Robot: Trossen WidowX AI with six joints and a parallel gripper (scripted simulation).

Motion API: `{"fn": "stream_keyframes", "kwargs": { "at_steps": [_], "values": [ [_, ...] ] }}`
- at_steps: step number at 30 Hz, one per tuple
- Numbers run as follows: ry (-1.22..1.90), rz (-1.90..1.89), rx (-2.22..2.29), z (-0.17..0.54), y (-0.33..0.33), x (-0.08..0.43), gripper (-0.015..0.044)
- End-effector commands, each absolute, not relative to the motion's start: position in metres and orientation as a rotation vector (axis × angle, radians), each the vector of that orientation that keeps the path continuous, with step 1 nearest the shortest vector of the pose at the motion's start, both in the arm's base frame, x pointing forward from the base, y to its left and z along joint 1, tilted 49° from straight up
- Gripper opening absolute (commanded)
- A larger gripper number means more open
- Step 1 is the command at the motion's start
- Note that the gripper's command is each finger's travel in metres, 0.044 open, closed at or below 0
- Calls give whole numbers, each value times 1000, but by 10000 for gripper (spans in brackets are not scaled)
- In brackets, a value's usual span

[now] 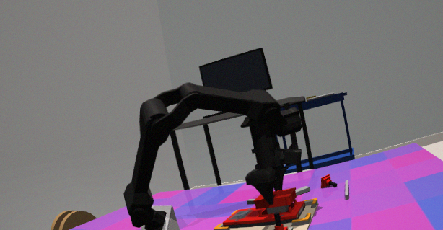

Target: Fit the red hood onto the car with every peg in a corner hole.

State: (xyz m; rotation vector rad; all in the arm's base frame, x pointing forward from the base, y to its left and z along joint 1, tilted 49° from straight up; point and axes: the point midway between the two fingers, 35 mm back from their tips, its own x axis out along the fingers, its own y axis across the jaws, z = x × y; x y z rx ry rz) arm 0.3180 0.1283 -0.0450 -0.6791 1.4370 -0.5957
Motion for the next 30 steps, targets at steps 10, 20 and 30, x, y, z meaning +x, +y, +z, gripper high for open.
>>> {"fn": "stream_keyframes", "kwargs": {
  "at_steps": [10, 20, 30],
  "values": [
    [1432, -593, -687, -46, 128, 319, 0],
    [1432, -593, -687, -46, 128, 319, 0],
    [1432, -593, -687, -47, 127, 319, 0]
  ]
}}
